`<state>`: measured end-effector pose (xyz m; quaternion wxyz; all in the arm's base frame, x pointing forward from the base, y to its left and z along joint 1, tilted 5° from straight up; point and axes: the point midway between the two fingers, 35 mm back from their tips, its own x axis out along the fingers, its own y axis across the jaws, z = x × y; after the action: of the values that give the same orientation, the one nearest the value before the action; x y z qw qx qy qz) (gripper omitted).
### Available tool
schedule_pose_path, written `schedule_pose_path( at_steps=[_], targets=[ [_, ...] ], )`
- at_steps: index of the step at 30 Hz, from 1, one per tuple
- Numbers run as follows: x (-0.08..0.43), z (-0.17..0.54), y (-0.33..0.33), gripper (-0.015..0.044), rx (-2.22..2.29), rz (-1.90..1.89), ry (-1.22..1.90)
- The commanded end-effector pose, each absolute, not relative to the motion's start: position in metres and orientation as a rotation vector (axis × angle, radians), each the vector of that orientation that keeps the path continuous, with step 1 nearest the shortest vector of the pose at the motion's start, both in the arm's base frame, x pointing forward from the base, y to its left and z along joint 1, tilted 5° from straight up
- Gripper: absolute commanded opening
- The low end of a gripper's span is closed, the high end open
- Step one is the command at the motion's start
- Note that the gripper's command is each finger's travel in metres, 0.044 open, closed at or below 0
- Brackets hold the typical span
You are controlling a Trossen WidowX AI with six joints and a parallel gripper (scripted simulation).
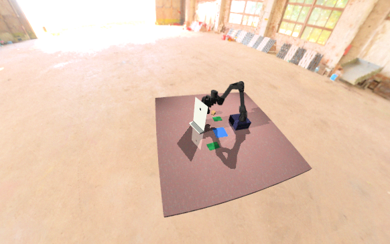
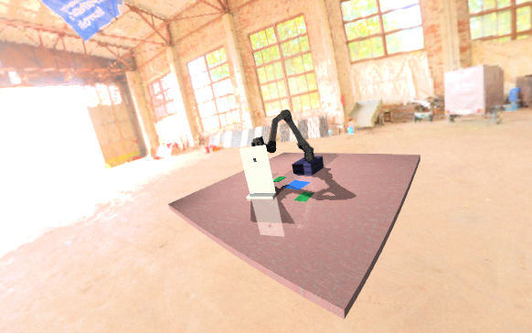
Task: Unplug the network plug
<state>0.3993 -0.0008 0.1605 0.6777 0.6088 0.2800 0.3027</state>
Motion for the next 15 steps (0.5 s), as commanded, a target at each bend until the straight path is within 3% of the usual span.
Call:
schedule_pose_path(
  at_steps=[1, 15],
  targets=[
    [0.4028, 0.1615, -0.0007, 0.0143, 1.369, 0.678, 0.624],
    [0.4028, 0.1615, -0.0007, 0.0049, 1.369, 0.678, 0.624]
  ],
)
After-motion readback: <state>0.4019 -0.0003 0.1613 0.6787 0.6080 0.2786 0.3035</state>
